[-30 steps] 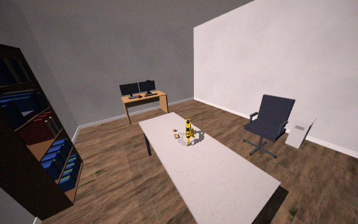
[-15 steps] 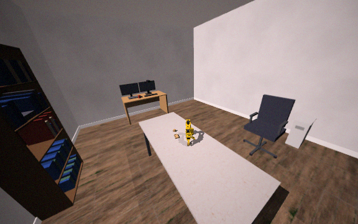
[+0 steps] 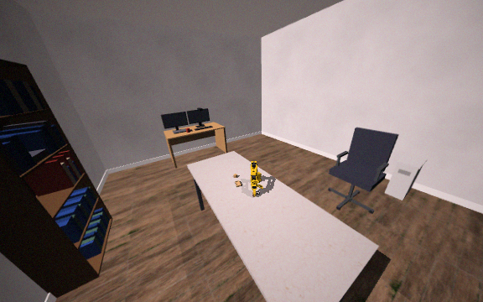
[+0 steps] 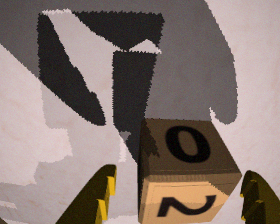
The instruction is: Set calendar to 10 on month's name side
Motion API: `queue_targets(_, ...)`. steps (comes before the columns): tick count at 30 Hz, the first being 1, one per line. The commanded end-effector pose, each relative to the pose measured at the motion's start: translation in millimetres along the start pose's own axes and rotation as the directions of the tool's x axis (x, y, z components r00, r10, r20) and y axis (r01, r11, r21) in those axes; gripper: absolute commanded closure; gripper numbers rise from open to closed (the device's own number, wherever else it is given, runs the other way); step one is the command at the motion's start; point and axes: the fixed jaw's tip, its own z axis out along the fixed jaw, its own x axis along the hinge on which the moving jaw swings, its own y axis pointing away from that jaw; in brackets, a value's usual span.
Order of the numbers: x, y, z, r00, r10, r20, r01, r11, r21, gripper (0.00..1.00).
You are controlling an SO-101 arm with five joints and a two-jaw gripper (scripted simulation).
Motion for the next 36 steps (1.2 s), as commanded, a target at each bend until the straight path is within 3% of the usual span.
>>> queue_targets(1, -1.1, -2.6, -2.0, 1.000, -0.019, -0.002, 0.019, 1.000, 0.021, 0.65)
queue_targets(20, -1.1, -4.8, -2.0, 1.000, -0.019, -0.002, 0.019, 1.000, 0.021, 0.69)
queue_targets(36, -1.2, -10.6, -2.0, 1.000, -0.019, -0.002, 0.019, 1.000, 0.021, 0.79)
